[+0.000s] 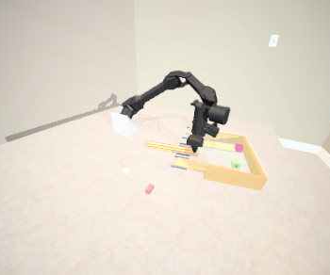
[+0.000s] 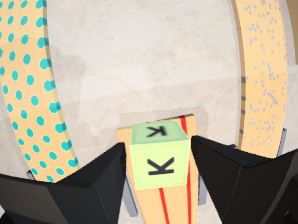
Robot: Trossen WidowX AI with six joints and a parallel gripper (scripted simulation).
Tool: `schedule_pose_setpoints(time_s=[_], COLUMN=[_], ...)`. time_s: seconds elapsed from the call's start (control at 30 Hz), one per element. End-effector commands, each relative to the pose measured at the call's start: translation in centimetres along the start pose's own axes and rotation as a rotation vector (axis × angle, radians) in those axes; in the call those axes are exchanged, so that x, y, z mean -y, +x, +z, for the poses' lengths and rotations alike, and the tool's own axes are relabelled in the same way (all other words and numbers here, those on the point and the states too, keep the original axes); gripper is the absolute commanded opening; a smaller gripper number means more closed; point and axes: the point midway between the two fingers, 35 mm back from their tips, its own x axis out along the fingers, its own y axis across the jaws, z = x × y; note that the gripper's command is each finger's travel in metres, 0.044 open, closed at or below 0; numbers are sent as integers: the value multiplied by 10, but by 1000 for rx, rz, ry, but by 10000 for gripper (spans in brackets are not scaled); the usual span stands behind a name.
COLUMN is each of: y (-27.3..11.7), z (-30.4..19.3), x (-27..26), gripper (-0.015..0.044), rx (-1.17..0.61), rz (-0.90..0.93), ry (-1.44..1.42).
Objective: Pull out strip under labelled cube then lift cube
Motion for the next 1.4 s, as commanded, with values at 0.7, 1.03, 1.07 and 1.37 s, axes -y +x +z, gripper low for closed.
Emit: schedule_pose_setpoints(time_s=[0.7,1.03,1.07,1.37], y=[-30,-43,-43,-44], z=[-40,-62,-65,-96], x=[-3,-6,-6,-9], gripper=[0,0,0,0], rx=[-4,-6,-6,-8], rz=[0,2,2,2], ry=[5,8,8,9])
